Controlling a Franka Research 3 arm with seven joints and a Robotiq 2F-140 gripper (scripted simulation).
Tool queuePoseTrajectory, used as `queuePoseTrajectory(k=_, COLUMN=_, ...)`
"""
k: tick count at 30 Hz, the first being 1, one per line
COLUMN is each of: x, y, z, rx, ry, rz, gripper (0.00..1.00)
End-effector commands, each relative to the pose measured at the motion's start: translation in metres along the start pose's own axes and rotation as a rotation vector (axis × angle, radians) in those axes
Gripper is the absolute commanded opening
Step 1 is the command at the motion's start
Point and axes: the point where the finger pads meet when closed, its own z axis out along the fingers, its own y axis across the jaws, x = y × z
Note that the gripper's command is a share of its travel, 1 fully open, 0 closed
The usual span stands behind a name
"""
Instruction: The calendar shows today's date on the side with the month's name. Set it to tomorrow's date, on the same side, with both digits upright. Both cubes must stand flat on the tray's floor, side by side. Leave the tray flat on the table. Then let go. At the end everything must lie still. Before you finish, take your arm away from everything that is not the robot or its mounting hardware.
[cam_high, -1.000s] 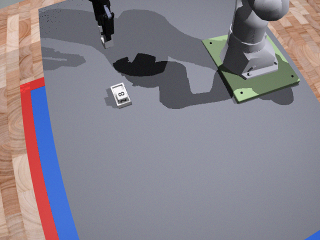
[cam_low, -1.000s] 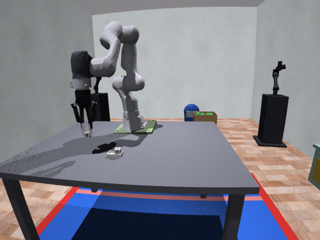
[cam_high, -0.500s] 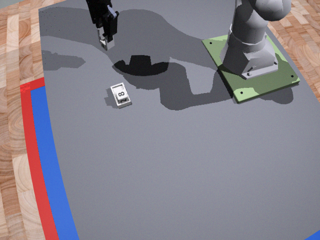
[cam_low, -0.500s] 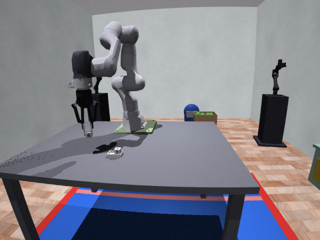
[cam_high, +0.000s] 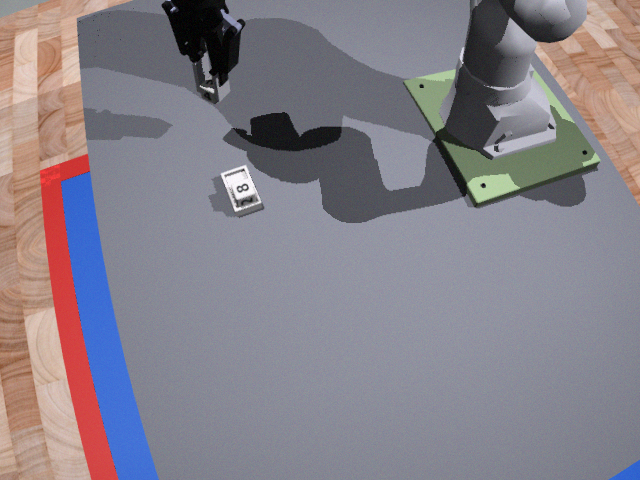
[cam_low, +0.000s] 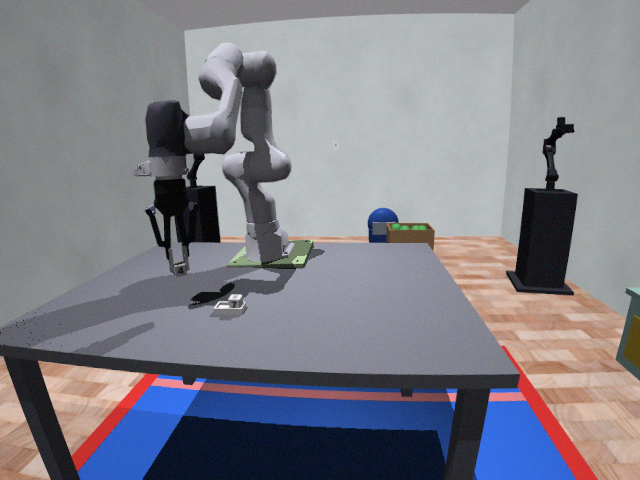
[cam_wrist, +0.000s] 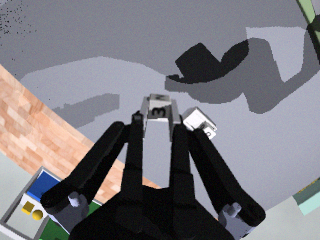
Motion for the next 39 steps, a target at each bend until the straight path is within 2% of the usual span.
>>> queuePoseTrajectory(k=1, x=0.001, y=0.000, z=0.000, rx=-0.010, ry=-0.005, rz=-0.130, gripper=0.16)
queuePoseTrajectory(k=2, x=0.000, y=0.001, z=0.000, rx=-0.010, ry=-0.006, rz=-0.185, gripper=0.16)
queuePoseTrajectory(k=15, x=-0.005, y=0.004, z=0.000, rx=-0.009, ry=-0.007, rz=-0.412, gripper=0.16)
queuePoseTrajectory(k=18, x=-0.005, y=0.004, z=0.000, rx=-0.009, ry=-0.007, rz=-0.416, gripper=0.16)
queuePoseTrajectory(k=19, x=-0.006, y=0.005, z=0.000, rx=-0.009, ry=-0.007, rz=-0.472, gripper=0.16)
queuePoseTrajectory(k=39, x=-0.014, y=0.011, z=0.000, rx=-0.008, ry=-0.008, rz=-0.813, gripper=0.16)
